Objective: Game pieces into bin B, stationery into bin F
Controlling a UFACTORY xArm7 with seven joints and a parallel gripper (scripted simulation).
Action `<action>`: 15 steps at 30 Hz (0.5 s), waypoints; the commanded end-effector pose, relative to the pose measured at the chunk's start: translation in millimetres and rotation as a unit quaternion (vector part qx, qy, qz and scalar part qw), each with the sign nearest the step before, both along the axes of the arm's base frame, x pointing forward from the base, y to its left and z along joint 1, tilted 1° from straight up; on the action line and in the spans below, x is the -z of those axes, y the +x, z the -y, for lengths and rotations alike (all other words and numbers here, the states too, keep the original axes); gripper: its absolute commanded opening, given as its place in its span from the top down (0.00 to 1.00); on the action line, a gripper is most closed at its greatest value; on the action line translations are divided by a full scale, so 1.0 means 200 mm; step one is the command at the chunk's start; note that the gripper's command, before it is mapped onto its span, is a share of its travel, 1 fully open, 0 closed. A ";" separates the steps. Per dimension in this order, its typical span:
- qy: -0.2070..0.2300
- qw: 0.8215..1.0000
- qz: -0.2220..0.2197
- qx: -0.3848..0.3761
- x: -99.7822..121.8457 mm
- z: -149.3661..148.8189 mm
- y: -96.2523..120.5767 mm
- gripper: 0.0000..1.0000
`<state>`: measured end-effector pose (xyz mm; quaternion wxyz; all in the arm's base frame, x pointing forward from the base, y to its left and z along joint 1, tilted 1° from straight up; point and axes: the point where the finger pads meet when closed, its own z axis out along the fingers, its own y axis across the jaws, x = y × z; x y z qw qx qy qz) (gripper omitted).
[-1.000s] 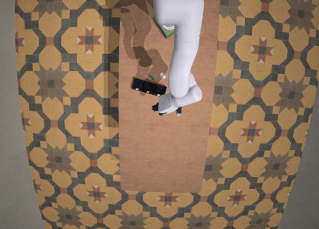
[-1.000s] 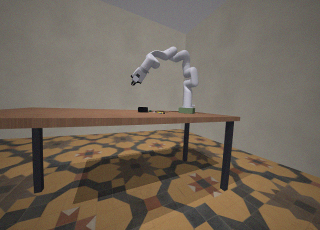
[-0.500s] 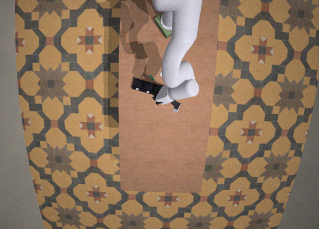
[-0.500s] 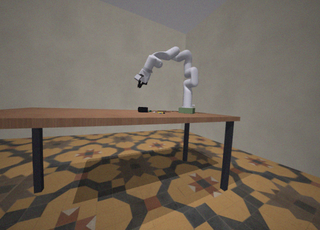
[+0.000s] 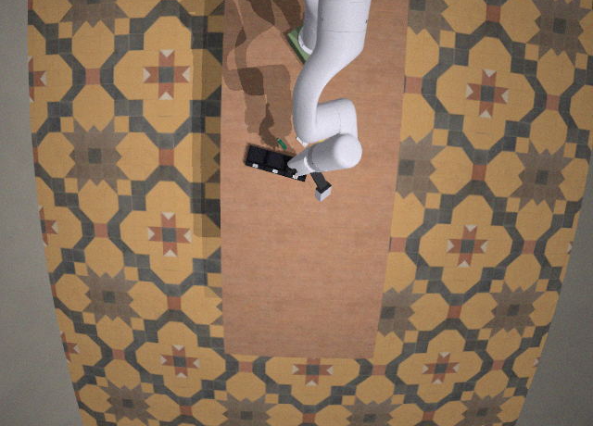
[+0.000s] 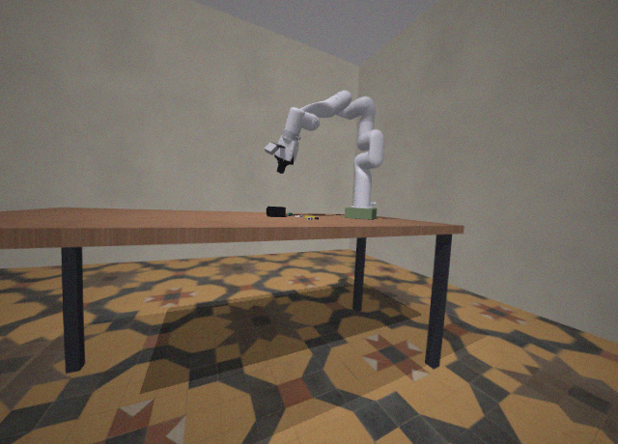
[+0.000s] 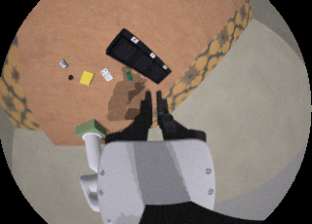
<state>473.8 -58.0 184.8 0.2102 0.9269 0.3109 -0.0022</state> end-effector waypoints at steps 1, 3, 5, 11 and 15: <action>0.048 0.997 0.008 0.062 0.01 -0.04 -0.11 0.93; 0.054 0.996 0.009 0.070 0.02 -0.04 -0.12 0.93; 0.081 0.991 0.011 0.108 0.03 -0.08 -0.19 0.93; 0.123 0.978 0.013 0.168 0.05 -0.12 -0.27 0.93; 0.157 0.963 0.013 0.217 0.06 -0.17 -0.34 0.93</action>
